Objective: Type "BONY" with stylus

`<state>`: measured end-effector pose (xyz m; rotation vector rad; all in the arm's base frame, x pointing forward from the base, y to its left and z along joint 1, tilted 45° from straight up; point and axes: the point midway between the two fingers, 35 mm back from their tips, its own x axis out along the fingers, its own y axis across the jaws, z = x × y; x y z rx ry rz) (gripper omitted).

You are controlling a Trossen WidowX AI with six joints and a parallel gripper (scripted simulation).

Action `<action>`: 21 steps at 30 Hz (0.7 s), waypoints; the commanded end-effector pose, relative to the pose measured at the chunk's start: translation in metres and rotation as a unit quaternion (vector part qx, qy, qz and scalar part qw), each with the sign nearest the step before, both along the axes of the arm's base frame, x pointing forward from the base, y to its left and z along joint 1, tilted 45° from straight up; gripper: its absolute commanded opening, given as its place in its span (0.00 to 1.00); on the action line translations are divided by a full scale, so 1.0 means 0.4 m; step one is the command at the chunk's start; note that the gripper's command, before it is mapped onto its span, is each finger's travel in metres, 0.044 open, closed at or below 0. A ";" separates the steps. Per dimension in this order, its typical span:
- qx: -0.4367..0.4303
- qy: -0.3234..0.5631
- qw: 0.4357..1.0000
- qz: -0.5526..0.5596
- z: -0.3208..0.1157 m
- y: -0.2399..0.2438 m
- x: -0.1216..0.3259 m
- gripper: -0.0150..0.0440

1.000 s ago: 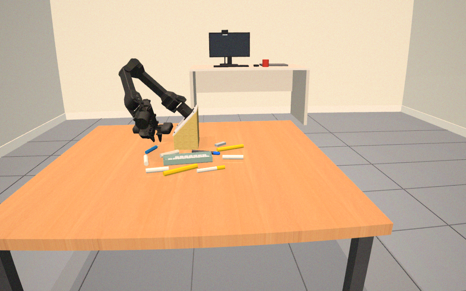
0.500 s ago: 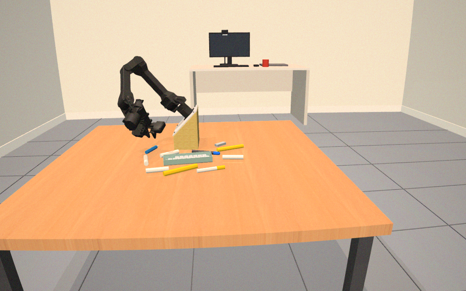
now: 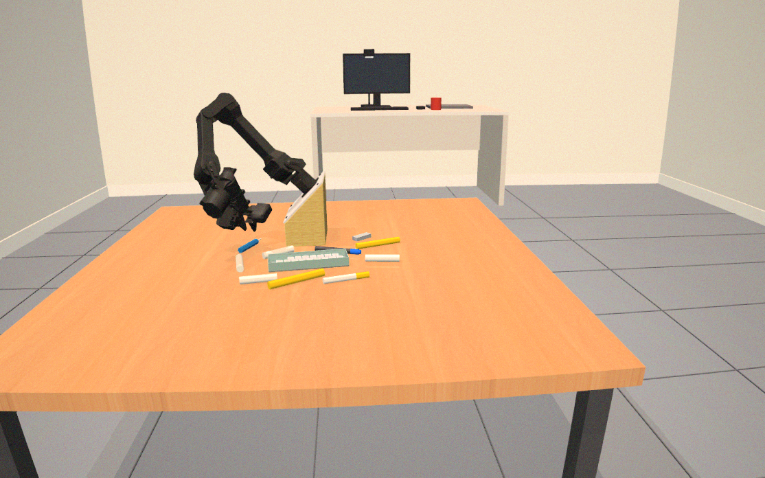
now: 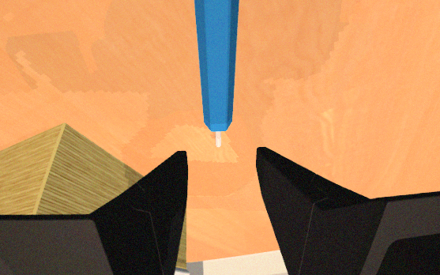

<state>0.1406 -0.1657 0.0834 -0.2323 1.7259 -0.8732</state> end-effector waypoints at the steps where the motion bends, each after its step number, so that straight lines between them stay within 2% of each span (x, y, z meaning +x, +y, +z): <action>1: 0.000 0.003 1.000 0.003 -0.006 -0.007 0.003 0.51; 21: -0.001 0.003 1.000 0.003 -0.035 -0.037 0.009 0.51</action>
